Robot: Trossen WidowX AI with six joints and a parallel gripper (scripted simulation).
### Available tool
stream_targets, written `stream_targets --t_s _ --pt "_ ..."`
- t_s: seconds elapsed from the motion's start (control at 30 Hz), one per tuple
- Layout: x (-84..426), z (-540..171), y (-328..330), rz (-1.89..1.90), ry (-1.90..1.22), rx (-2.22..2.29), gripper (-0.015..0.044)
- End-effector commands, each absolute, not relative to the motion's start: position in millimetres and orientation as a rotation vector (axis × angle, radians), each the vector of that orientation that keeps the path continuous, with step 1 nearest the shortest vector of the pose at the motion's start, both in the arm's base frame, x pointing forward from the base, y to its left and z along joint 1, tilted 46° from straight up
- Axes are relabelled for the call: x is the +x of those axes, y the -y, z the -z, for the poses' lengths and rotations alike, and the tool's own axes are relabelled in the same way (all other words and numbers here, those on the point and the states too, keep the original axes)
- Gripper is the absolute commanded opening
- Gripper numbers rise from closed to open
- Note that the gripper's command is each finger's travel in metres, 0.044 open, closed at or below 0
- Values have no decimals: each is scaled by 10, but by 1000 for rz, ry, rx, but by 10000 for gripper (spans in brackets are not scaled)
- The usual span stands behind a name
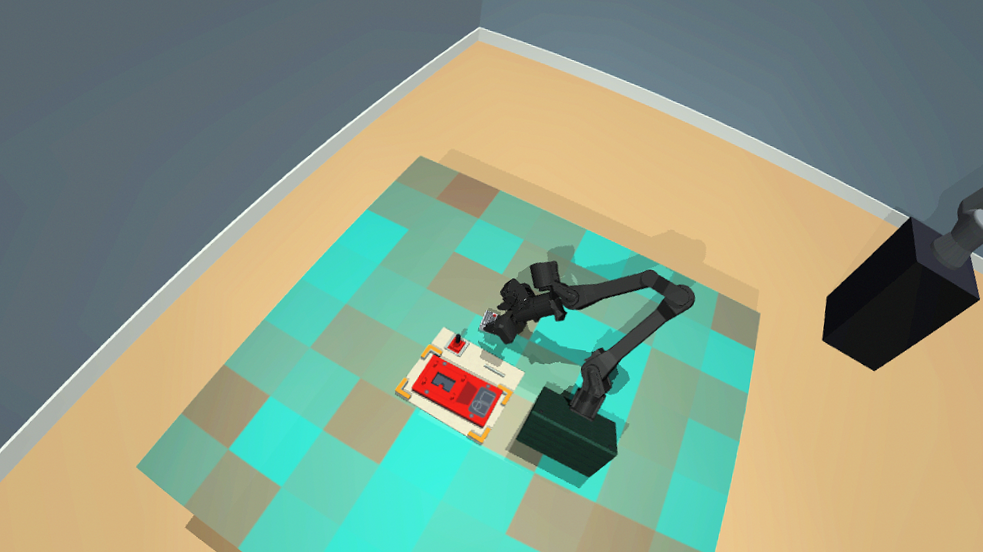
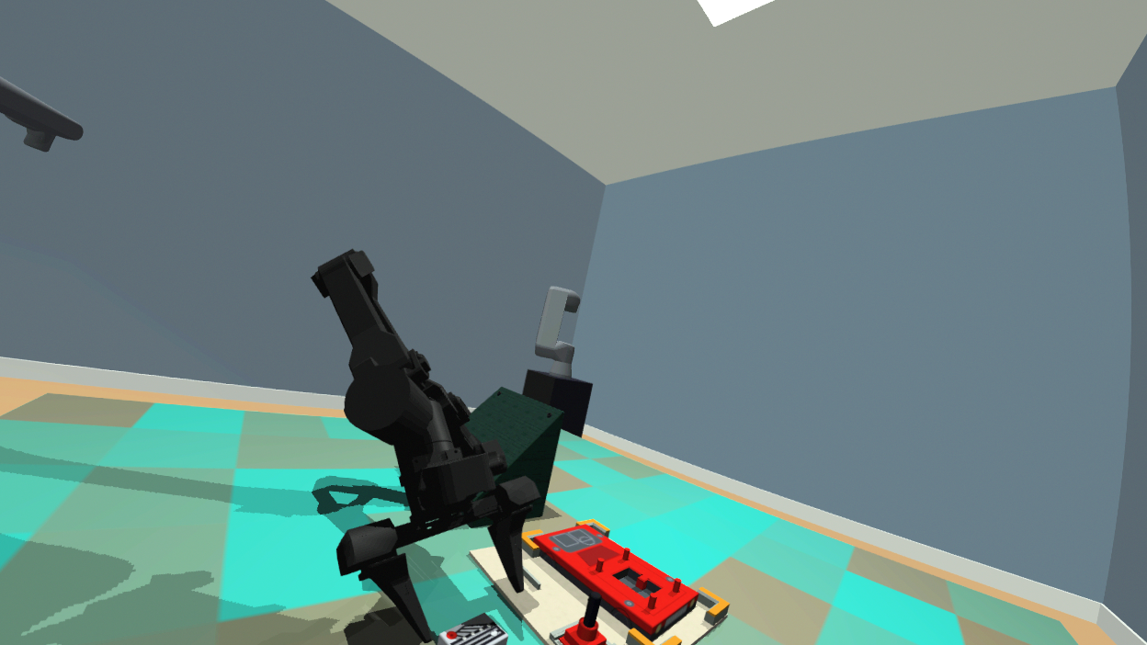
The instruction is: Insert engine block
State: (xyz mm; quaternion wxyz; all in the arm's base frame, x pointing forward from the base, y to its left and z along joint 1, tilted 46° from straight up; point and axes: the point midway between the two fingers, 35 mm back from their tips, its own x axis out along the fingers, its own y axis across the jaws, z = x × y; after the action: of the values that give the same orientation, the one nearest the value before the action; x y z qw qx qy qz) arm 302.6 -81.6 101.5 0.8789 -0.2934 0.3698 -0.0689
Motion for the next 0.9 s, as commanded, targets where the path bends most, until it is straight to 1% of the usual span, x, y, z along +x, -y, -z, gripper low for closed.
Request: stream_targets --t_s 0.0,0.47,0.87 --pt "3054 -967 814 209 -835 -473 440" --pt "3103 -918 777 486 -967 -88 440" --pt "3126 -955 727 808 -984 181 440"
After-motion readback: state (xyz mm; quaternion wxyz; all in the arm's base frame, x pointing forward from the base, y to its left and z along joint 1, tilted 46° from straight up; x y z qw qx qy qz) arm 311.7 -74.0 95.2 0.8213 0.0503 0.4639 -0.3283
